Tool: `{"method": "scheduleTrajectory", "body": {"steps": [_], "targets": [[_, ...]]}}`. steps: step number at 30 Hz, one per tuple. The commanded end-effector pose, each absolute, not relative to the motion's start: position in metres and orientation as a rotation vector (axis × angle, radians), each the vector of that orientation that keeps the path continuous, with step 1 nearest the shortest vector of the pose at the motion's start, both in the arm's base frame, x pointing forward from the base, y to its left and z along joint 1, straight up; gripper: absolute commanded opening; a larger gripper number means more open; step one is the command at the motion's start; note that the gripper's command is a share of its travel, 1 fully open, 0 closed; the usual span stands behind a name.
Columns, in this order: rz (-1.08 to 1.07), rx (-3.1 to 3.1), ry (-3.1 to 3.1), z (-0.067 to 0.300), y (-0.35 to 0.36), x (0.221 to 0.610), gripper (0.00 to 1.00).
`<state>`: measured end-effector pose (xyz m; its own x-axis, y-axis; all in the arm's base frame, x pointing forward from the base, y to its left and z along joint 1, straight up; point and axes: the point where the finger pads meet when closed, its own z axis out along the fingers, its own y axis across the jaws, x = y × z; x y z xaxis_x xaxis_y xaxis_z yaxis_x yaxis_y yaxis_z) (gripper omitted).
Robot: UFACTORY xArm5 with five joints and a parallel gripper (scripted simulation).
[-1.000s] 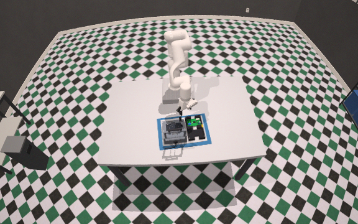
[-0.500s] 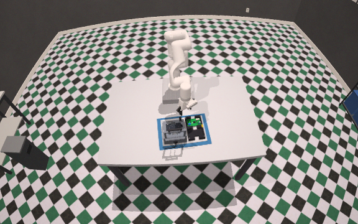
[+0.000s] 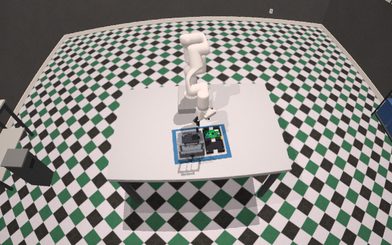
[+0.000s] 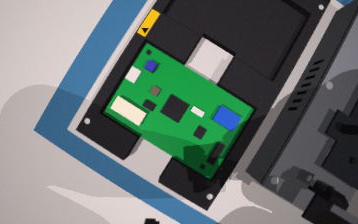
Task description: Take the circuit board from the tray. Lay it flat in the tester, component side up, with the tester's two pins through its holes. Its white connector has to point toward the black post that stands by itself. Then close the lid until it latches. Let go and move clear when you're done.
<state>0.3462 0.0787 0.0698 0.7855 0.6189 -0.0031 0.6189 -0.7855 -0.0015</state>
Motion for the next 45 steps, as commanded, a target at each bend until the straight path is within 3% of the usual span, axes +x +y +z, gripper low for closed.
{"method": "scheduleTrajectory", "body": {"steps": [1,23,45], "targets": [[0.0,-2.968,-1.029,0.071,0.079,0.347,1.0],[0.0,-2.968,-1.029,0.071,0.082,0.349,1.0],[0.0,-2.968,-1.029,0.071,0.13,0.374,1.0]]}}
